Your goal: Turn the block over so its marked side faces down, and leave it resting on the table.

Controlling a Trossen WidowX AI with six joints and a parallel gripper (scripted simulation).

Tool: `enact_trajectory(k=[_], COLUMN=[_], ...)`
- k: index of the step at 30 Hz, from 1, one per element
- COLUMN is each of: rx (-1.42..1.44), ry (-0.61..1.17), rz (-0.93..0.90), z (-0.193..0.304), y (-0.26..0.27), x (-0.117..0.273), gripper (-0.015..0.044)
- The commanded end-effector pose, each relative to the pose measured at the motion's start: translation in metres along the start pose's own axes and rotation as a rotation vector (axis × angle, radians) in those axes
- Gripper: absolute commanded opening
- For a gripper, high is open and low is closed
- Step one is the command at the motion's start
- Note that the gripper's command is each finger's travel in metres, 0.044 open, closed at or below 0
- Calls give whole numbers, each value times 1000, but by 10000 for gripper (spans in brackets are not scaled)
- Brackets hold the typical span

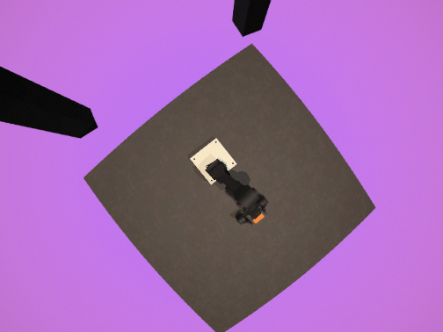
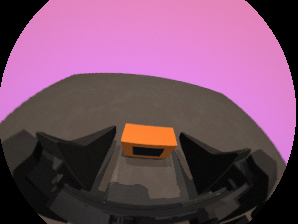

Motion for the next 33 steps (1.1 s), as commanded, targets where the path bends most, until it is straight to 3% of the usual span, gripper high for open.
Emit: enact_trajectory(k=[1,25,33], rx=[-4,-4,10], ry=[1,5,222], rz=[2,2,-19], z=[0,0,-27], y=[0,0,-3], x=[0,-1,-21], gripper=[440,440,440])
Point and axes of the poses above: the point midway between the two fingers, 35 mm back from their tips, its own x axis back along the fingers, its own y axis across the jaws, z = x × y, the point moved 7 cm from there along x, back along the fingers, and after that the axes turned 6 degrees about x, right-handed, at the moved point
